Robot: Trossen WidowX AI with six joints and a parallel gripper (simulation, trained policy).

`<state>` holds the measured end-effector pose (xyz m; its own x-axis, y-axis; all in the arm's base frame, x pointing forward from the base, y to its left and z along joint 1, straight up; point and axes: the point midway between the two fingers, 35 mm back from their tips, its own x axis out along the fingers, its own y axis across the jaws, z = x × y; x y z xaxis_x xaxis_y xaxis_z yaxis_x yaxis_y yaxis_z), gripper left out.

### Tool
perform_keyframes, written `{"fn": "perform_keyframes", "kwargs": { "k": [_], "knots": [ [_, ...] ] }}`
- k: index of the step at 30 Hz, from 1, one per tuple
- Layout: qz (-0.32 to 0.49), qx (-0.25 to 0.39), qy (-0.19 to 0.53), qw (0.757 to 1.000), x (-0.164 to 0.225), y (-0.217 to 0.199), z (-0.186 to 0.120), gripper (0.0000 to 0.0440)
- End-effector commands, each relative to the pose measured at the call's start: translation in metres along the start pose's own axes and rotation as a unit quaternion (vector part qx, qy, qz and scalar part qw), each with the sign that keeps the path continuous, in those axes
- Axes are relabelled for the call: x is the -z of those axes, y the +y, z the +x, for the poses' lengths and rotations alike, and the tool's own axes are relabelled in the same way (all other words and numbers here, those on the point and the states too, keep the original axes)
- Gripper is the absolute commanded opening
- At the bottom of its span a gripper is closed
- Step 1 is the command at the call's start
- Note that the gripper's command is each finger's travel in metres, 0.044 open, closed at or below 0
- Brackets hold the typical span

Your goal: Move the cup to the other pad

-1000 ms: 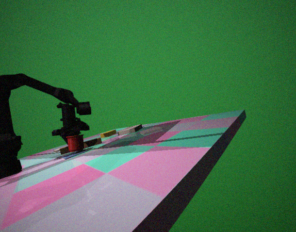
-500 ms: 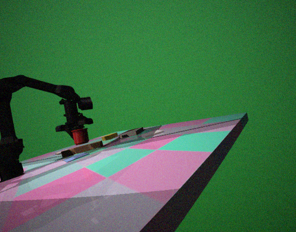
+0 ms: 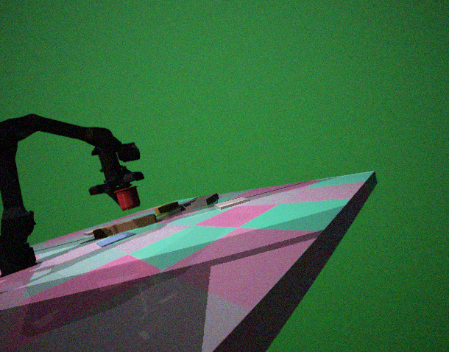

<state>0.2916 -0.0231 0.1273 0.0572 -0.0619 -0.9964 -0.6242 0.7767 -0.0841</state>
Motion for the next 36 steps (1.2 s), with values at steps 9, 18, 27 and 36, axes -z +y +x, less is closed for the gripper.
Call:
{"fn": "perform_keyframes", "kwargs": {
  "k": [9,18,27,36],
  "knots": [
    [-0.026,0.016,-0.031,0.999,-0.04,0.014,0.0,0.0],
    [-0.046,0.022,-0.05,0.997,-0.07,0.03,0.005,0.0],
    [-0.063,0.021,-0.063,0.996,-0.097,0.054,0.015,0.0],
    [-0.071,0.019,-0.067,0.995,-0.114,0.078,0.031,0.0003]
  ]
}}
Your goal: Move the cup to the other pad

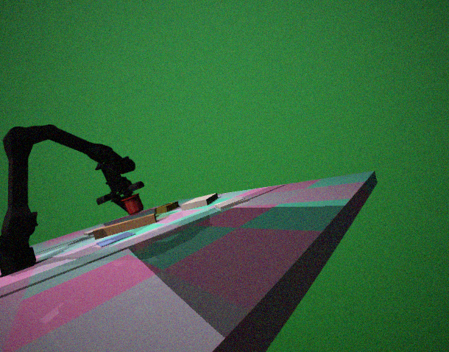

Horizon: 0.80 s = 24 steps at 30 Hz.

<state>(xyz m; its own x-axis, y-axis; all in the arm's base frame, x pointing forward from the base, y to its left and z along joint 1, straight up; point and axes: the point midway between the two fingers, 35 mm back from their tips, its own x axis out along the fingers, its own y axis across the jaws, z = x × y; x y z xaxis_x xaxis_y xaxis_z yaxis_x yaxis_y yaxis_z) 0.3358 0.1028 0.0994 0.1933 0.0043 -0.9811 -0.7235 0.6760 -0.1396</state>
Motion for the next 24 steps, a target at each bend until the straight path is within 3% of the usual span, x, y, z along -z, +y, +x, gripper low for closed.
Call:
{"fn": "perform_keyframes", "kwargs": {
  "k": [1,14,18,24],
  "knots": [
    [0.002,-0.003,0.006,1.0,-0.001,0.007,0.011,0.0007],
    [0.009,0.004,0.007,1.0,0.004,0.017,0.038,0.0054],
    [0.015,0.006,-0.014,1.0,-0.002,0.014,0.032,0.0125],
    [0.016,0.005,-0.035,0.999,-0.005,0.014,0.021,0.0132]
  ]
}}
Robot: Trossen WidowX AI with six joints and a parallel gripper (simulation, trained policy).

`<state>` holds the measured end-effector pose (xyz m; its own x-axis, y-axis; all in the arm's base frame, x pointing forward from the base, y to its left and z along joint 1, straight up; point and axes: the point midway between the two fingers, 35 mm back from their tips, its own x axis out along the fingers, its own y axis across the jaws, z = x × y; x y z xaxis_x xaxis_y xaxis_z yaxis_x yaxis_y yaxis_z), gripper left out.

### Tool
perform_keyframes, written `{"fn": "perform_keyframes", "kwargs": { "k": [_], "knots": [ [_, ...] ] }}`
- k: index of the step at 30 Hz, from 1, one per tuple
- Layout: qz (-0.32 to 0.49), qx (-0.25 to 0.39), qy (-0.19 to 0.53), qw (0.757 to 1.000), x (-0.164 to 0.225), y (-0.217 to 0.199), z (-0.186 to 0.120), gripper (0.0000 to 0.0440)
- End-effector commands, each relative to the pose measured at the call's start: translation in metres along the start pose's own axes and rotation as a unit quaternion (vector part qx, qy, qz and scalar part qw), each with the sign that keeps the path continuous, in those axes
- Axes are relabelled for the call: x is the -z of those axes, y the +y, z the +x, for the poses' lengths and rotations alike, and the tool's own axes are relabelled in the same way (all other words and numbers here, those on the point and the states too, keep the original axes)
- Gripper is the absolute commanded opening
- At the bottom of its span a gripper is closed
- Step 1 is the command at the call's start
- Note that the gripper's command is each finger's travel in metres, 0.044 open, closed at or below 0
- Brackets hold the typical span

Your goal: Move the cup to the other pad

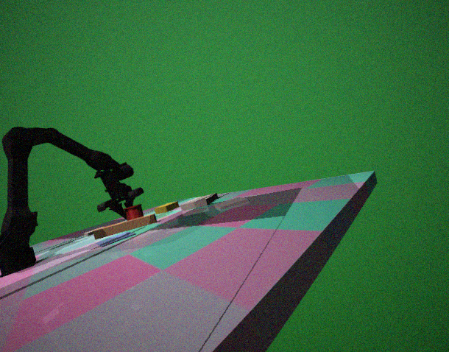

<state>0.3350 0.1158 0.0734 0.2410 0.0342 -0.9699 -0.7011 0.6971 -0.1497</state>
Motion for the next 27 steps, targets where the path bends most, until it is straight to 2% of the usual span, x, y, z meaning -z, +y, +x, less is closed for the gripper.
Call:
{"fn": "perform_keyframes", "kwargs": {
  "k": [1,21,25,27],
  "knots": [
    [0.001,-0.004,-0.009,1.0,0.001,0.002,-0.006,0.0135],
    [0.011,-0.004,-0.07,0.998,0.0,0.004,-0.057,0.0231],
    [0.012,0.003,-0.087,0.996,-0.004,0.001,-0.071,0.0273],
    [0.014,0.006,-0.094,0.995,-0.006,-0.001,-0.077,0.0319]
  ]
}}
